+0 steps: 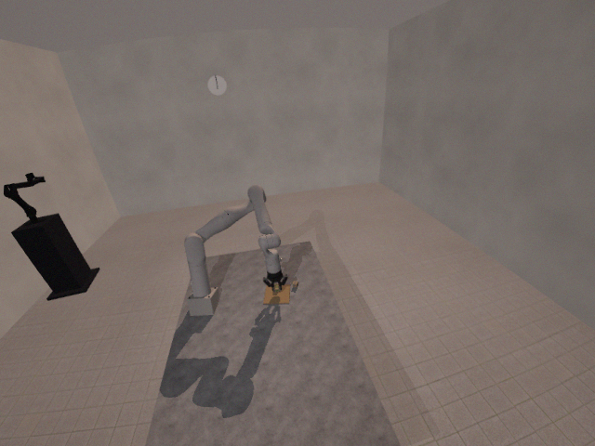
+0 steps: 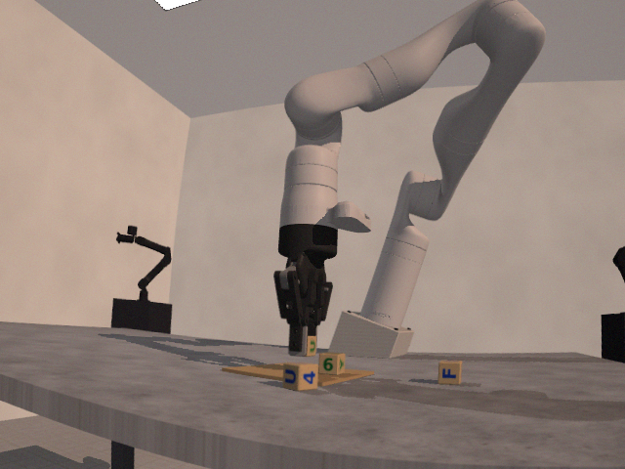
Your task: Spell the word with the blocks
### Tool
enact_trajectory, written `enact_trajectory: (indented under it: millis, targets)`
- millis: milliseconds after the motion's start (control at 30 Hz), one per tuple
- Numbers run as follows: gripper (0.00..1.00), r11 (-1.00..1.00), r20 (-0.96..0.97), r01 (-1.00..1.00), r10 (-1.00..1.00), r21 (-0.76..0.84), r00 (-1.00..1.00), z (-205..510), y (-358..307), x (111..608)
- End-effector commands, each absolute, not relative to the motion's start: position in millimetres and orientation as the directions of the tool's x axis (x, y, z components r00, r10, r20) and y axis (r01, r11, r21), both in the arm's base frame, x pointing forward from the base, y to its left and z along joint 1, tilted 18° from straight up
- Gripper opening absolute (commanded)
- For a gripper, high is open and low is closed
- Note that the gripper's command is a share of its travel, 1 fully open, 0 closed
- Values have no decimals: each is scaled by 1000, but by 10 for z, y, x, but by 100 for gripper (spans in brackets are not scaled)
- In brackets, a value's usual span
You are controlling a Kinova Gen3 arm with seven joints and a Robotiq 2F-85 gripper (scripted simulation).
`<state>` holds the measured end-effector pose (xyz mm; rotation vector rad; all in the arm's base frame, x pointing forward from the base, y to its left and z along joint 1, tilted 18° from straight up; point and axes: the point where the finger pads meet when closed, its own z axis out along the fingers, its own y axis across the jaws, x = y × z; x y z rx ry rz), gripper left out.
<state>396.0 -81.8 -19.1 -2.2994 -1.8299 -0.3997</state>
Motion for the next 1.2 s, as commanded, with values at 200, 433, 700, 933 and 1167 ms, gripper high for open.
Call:
enact_trajectory:
  millis: [200, 433, 700, 933, 1167]
  targets:
    - [21, -230, 312, 973, 926, 22, 212, -339, -793, 3946]
    - [21, -230, 312, 973, 926, 22, 212, -340, -792, 3947]
    - [21, -230, 312, 973, 926, 22, 212, -340, -792, 3947]
    - [21, -230, 312, 973, 926, 22, 212, -346, -790, 3947]
    - [21, -230, 312, 973, 926, 22, 212, -359, -786, 3948]
